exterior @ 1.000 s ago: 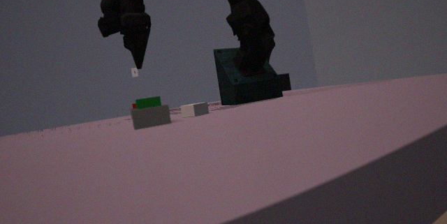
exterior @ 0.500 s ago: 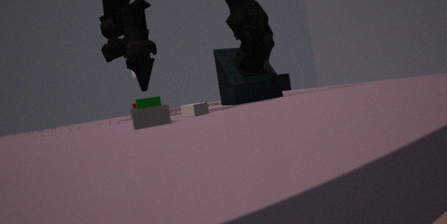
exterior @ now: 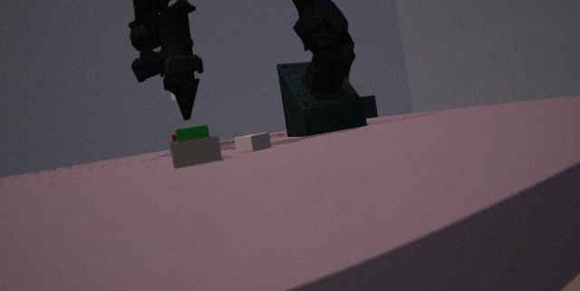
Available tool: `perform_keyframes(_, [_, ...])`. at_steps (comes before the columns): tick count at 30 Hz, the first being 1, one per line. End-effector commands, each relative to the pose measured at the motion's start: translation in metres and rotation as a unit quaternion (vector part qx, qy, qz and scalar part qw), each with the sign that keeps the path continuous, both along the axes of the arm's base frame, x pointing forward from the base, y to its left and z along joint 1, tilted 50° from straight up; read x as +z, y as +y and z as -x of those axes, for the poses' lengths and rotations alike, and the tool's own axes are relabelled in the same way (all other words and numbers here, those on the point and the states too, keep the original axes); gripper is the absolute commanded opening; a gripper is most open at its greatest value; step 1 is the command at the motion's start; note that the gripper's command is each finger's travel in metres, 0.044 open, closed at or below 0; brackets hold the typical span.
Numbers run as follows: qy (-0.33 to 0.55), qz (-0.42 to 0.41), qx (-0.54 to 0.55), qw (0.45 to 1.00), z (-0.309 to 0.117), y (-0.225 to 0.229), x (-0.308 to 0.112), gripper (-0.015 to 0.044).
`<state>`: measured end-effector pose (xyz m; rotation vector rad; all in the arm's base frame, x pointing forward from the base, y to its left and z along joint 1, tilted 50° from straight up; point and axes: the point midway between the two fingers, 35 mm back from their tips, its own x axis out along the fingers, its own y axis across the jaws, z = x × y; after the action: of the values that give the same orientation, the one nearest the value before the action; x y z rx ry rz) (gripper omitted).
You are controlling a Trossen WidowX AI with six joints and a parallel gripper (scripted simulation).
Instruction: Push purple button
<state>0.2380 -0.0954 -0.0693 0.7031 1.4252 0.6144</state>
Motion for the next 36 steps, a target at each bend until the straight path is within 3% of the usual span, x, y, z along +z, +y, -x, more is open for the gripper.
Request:
perform_keyframes(1, [0.0,-0.002,-0.002,1.0,-0.001,0.005,-0.004,0.002])
perform_keyframes(36, [-0.001,-0.001,0.0,1.0,-0.002,0.022,-0.019,0.002])
